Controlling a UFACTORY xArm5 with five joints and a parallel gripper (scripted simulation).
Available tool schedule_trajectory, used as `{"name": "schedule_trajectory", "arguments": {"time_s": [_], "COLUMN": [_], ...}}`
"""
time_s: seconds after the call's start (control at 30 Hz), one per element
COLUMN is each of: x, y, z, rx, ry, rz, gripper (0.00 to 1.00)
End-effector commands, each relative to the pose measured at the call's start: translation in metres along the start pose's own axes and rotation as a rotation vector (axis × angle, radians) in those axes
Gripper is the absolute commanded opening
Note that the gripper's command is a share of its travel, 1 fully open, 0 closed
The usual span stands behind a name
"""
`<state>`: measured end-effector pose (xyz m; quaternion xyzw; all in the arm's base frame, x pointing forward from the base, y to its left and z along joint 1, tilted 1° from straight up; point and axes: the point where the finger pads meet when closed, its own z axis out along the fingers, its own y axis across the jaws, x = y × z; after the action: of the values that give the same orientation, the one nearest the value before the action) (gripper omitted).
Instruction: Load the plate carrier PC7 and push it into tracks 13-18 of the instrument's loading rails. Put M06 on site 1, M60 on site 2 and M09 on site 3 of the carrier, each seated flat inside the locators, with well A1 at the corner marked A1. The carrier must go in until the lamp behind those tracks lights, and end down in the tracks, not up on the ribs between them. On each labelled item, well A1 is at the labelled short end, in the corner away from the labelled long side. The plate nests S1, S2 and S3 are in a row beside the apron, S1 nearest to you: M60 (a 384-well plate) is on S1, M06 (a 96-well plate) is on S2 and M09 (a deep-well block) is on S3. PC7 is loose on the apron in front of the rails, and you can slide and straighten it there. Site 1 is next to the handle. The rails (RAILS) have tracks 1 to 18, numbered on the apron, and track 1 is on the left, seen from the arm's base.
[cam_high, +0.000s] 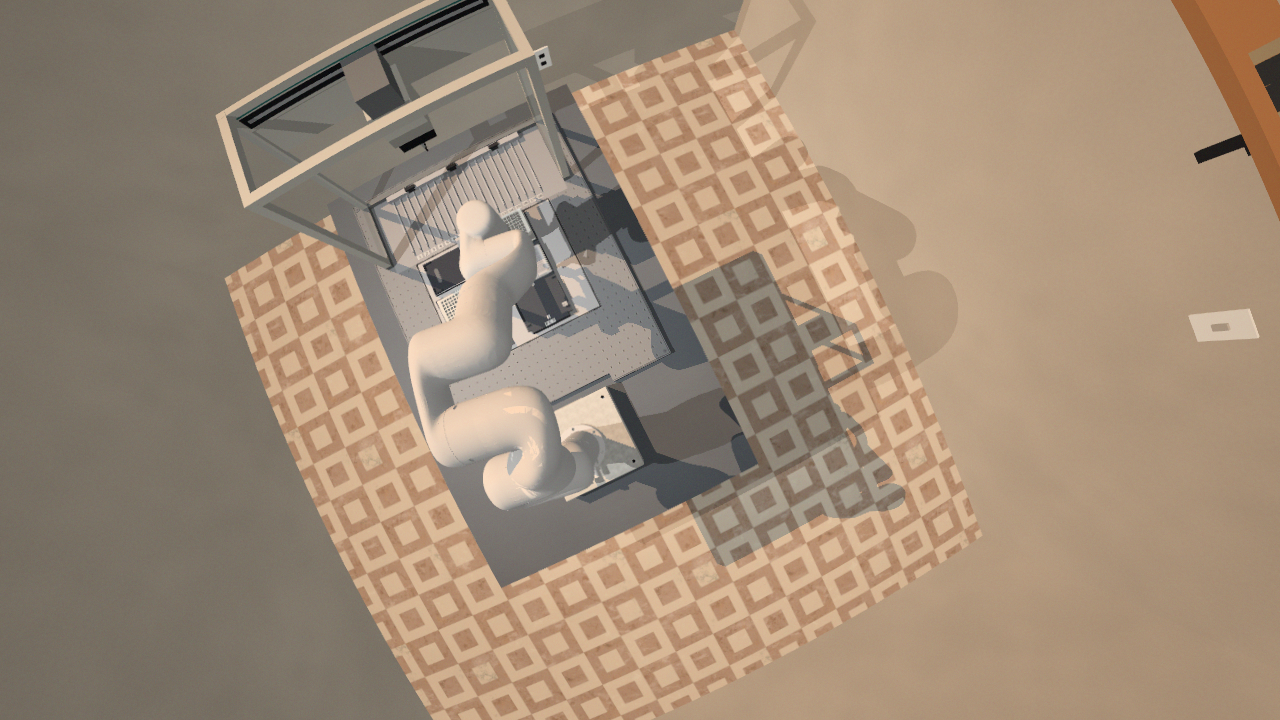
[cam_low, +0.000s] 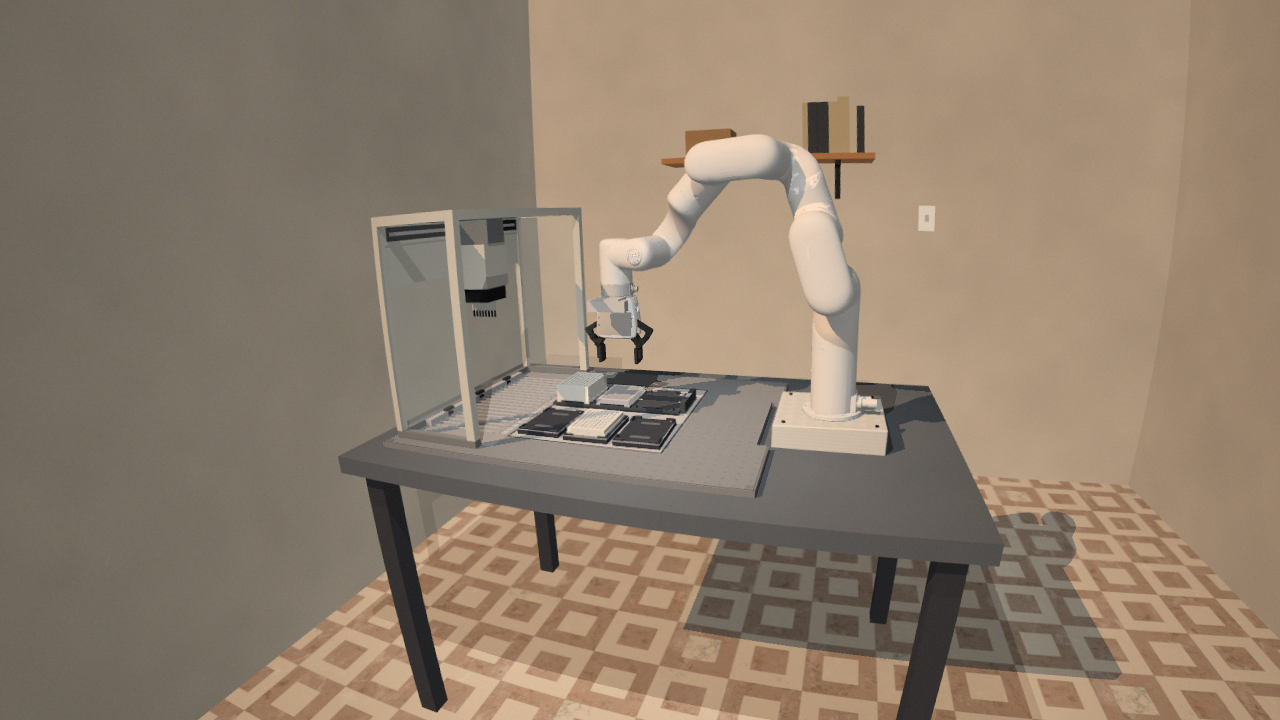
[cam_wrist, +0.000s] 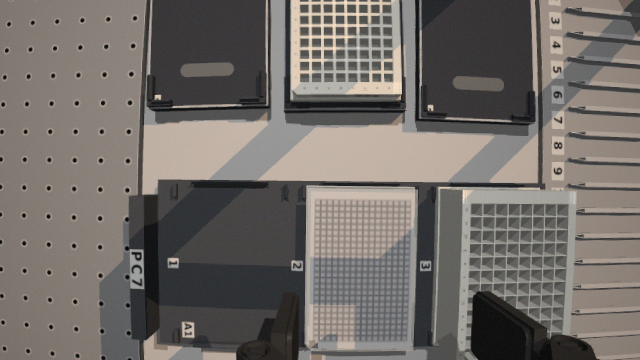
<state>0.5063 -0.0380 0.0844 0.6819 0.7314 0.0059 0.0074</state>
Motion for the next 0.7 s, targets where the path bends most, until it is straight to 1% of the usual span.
{"name": "schedule_trajectory", "arguments": {"time_s": [0.0, 0.5, 0.67], "x": [0.000, 0.000, 0.000], "y": [0.001, 0.001, 0.001], "z": [-0.009, -0.030, -0.030], "rx": [-0.004, -0.005, -0.005], "ry": [0.003, 0.003, 0.003], "rz": [0.000, 0.000, 0.000], "gripper": [1.00, 1.00, 1.00]}}
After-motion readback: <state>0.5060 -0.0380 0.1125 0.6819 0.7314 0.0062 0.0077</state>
